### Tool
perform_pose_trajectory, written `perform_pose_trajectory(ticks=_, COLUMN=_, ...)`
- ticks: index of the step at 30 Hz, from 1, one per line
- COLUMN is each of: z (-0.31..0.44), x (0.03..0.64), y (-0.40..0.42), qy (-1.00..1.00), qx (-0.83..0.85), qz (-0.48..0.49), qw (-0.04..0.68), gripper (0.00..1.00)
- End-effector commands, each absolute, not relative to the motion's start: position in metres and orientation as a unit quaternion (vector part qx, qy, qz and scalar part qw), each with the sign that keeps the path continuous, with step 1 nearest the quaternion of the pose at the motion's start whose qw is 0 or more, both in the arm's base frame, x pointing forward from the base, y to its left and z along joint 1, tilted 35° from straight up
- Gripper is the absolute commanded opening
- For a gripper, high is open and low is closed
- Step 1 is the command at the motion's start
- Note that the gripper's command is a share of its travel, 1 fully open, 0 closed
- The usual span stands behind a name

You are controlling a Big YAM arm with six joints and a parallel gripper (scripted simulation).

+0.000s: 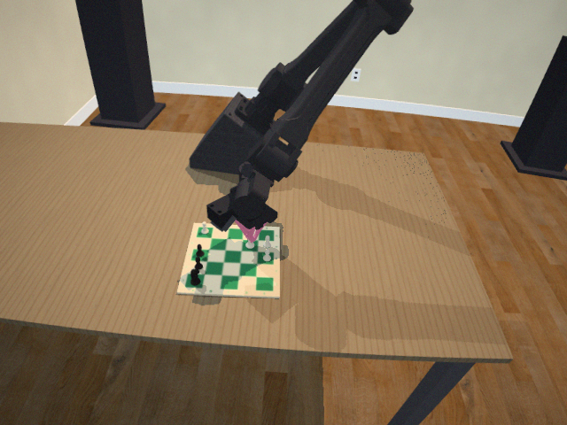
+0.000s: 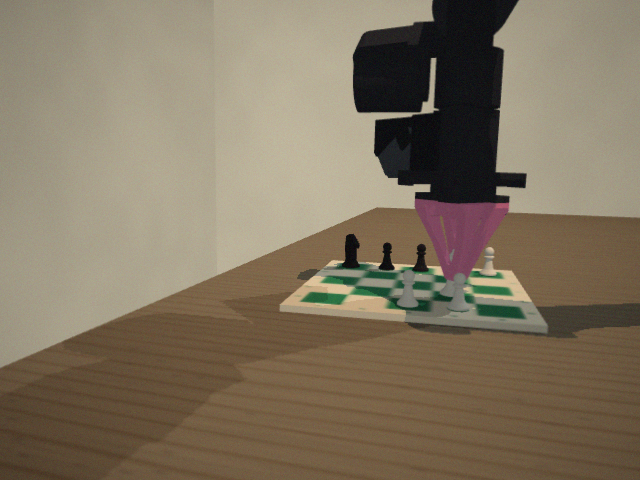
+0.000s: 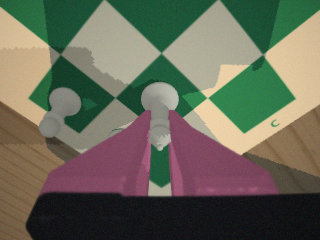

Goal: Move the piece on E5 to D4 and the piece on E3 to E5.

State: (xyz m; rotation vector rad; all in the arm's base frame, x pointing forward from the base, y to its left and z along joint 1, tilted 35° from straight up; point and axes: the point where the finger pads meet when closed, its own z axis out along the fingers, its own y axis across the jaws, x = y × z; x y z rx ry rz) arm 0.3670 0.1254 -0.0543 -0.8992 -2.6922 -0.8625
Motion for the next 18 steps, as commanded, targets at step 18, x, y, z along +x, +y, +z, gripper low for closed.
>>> perform_pose_trajectory(ticks=18, z=-0.0576, x=0.3632, y=0.1314, qy=-0.906, qx=-0.3, qz=-0.286, qw=0.091, gripper=0.36)
